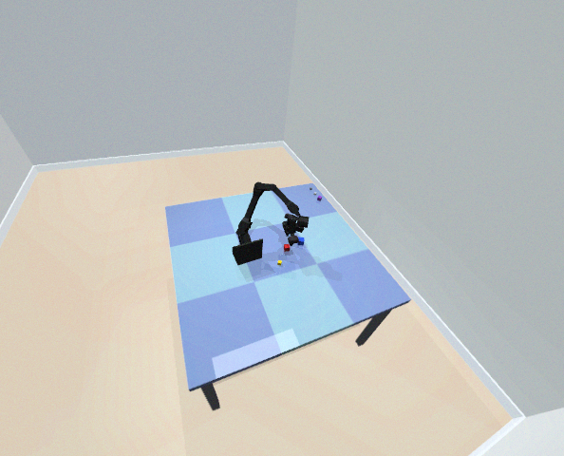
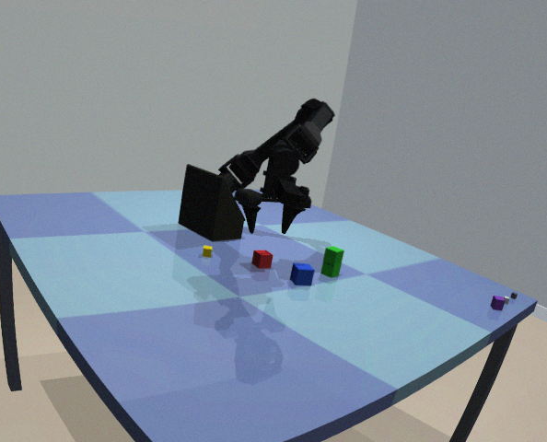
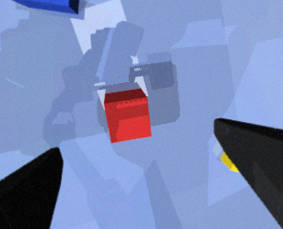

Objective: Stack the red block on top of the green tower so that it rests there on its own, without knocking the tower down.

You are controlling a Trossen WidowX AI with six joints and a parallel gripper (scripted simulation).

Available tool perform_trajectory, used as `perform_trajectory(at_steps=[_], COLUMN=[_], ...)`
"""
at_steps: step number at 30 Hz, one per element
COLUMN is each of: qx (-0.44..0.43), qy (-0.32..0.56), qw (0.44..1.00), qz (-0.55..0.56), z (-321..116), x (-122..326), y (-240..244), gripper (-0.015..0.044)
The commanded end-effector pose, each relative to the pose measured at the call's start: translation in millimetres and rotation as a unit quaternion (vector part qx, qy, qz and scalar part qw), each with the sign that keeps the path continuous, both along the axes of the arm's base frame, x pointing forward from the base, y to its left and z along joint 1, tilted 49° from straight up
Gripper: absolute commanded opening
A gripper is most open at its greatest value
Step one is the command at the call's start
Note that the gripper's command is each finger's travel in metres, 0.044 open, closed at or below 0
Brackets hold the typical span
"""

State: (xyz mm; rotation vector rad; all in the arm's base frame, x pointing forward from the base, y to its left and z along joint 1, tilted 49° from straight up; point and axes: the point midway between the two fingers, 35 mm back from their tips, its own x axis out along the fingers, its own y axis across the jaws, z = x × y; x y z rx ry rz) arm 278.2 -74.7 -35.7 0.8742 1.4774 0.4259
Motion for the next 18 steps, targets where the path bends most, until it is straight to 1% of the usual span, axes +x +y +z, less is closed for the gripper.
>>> perform_trajectory(at_steps=[1, 18], qx=[0.010, 0.010], qy=[0.011, 0.011], qw=[1.000, 1.000], qz=[0.002, 0.002], z=[-18.1, -30.8], x=[-3.4, -0.7], y=[24.2, 41.3], gripper=[0.0440, 0.0440])
